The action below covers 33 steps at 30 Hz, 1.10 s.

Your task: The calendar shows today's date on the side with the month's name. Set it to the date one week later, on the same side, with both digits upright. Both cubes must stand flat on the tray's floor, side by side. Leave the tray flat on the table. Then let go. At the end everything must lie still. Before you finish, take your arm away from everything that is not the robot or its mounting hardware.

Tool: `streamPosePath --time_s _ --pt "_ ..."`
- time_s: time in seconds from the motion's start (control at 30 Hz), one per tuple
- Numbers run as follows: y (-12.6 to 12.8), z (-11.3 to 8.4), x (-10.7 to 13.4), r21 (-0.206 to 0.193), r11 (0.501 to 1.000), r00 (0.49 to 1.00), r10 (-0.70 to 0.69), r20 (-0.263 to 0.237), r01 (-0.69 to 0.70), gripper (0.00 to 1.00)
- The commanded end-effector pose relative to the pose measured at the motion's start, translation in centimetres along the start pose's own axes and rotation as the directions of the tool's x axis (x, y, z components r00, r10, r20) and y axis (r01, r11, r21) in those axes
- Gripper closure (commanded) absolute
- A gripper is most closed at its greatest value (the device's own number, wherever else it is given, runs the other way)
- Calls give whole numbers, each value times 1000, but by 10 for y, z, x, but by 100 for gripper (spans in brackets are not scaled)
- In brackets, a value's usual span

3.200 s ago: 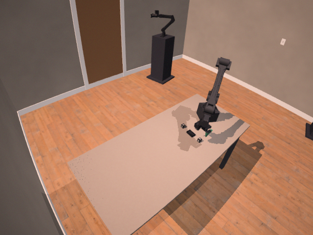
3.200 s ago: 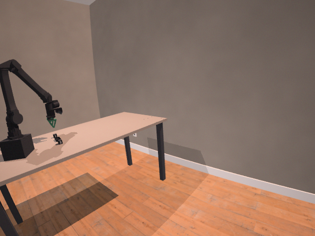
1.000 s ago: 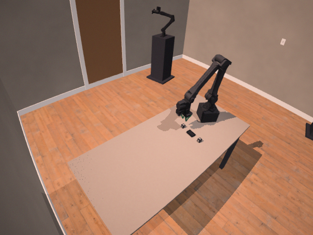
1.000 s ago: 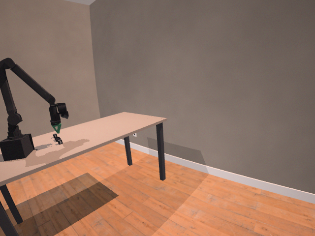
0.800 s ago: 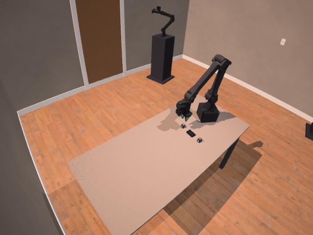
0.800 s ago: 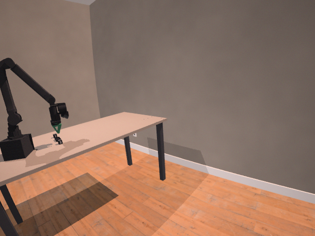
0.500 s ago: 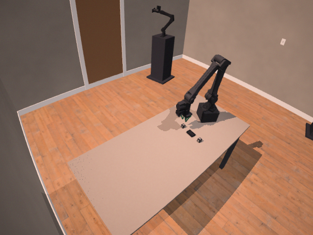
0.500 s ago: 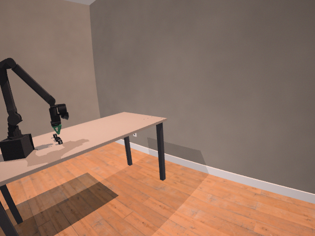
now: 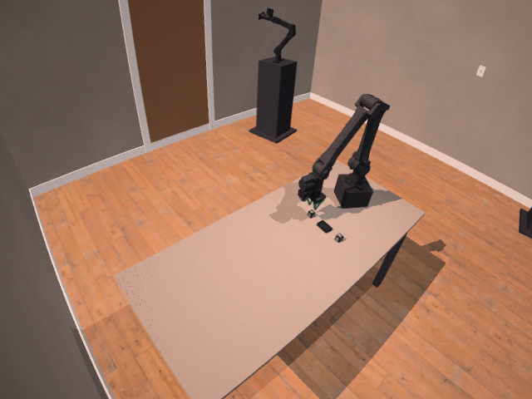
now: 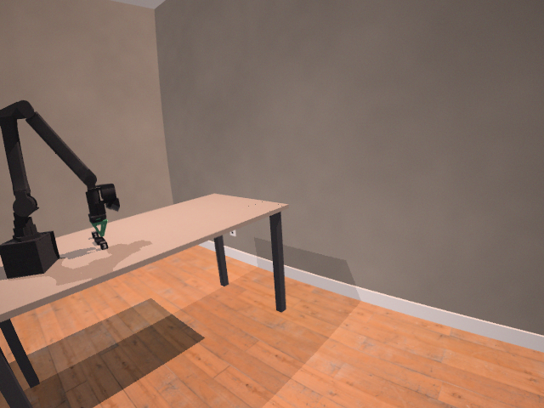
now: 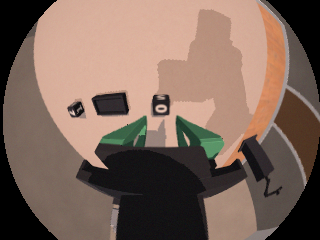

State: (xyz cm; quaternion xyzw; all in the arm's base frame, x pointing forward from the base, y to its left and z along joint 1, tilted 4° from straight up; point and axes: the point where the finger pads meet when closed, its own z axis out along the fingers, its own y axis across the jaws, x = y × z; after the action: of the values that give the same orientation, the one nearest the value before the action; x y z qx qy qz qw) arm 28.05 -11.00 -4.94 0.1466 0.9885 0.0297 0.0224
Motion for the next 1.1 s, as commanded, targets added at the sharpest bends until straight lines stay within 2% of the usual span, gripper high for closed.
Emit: streamPosePath --time_s 0.0,0.6,0.73,1.07 --pt "2 7 -2 -3 1000 1000 2 6 -2 56" --pt "2 24 -2 -2 1000 1000 2 6 -2 56" --pt "2 23 -5 -1 1000 1000 2 17 -2 56" --pt "2 25 -2 -3 1000 1000 2 5 -2 56"
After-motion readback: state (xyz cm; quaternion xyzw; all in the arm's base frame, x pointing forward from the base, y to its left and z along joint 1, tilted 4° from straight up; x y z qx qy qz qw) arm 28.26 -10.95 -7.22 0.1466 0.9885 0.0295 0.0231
